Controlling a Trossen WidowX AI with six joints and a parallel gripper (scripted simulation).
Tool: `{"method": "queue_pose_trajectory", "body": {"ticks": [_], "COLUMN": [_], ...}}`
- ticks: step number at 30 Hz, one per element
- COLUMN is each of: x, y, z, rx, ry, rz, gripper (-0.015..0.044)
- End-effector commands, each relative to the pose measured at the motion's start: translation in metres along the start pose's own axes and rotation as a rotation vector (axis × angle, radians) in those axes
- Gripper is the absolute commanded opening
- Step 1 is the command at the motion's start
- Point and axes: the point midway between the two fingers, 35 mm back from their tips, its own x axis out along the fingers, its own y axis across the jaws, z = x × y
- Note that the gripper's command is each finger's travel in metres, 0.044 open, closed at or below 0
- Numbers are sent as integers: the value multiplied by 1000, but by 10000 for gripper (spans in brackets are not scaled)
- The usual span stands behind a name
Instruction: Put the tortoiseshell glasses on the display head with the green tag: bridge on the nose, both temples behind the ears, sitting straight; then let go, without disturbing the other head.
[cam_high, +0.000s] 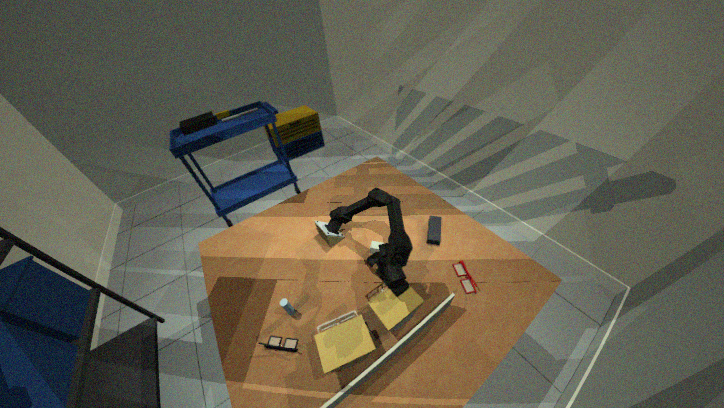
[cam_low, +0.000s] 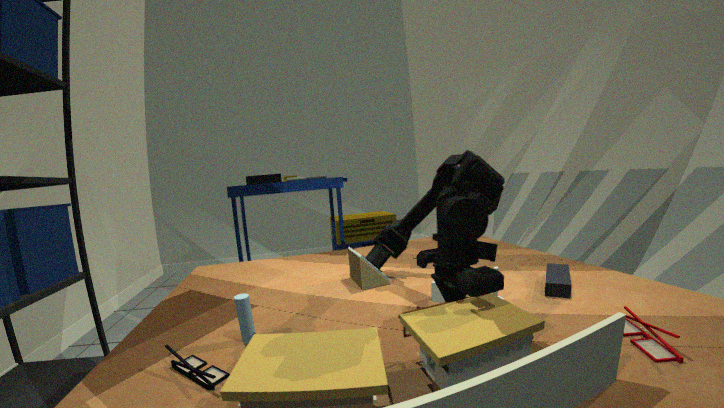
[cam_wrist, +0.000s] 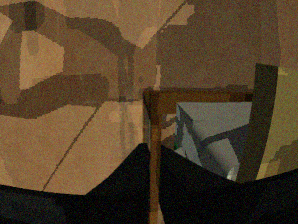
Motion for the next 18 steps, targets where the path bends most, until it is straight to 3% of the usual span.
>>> {"method": "queue_pose_trajectory", "body": {"ticks": [1, 18], "x": [0, 6], "y": [-2, -1], "z": [1, 1], "rx": [6, 6], "ry": [-4, -5], "rz": [-3, -3], "gripper": [0, 0]}}
